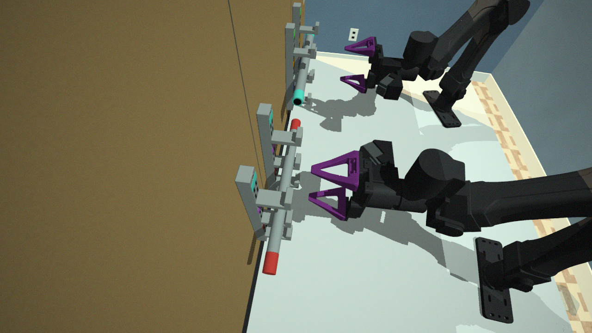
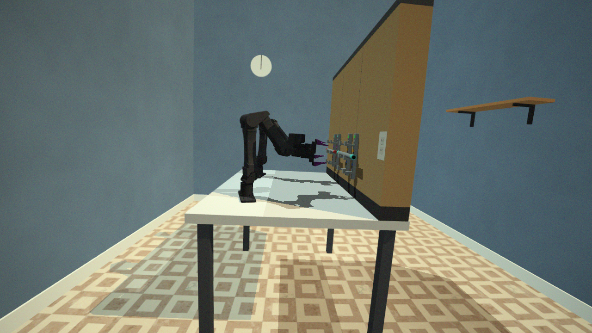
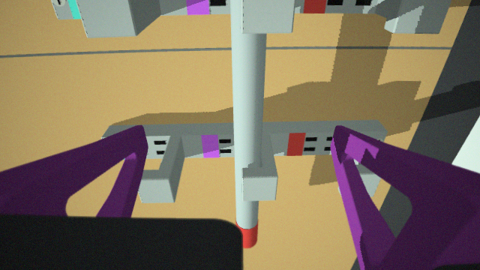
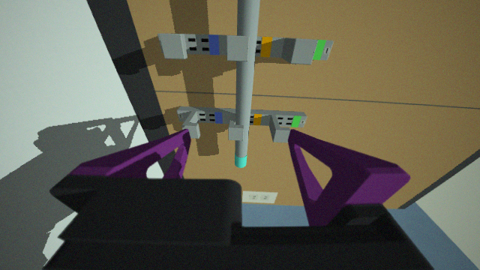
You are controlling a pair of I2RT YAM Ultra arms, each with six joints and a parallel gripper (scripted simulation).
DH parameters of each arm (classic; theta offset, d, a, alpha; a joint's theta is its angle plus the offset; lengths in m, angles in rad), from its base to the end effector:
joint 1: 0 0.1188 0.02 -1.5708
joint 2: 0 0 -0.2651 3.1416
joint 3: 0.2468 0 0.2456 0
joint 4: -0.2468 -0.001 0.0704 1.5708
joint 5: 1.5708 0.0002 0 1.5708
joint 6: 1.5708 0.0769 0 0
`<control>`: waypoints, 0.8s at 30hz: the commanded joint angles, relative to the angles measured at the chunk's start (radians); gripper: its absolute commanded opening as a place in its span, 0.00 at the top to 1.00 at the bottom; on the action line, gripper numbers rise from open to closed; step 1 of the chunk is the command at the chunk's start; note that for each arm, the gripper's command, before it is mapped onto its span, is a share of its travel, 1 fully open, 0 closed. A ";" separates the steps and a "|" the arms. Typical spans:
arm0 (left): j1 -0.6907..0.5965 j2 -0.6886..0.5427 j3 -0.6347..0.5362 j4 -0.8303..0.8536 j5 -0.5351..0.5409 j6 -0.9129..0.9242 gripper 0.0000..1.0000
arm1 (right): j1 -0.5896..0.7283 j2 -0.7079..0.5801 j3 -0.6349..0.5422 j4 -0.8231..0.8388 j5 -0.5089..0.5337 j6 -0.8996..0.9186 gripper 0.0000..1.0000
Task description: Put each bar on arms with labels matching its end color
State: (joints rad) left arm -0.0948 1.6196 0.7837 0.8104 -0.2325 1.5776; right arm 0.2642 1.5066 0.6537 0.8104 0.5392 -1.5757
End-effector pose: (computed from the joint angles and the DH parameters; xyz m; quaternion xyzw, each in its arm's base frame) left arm 0.3824 -0.0176 0.2432 0.4735 0.5368 0.5295 0.4553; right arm 0.3393 0.0519 0.2374 -0.4420 0.5682 -0.5591 0.4113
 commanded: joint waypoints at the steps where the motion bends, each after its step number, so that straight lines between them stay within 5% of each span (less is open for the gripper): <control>1: 0.015 0.019 0.041 0.003 0.009 -0.007 0.00 | 0.009 0.001 0.004 0.039 0.005 0.006 0.00; 24: 0.028 0.093 0.111 0.007 0.022 -0.007 0.00 | 0.009 0.001 0.004 0.039 0.005 0.006 0.00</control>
State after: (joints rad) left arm -0.0792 1.7046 0.8558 0.8093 -0.2184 1.5776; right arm 0.2642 1.5066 0.6537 0.8104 0.5392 -1.5757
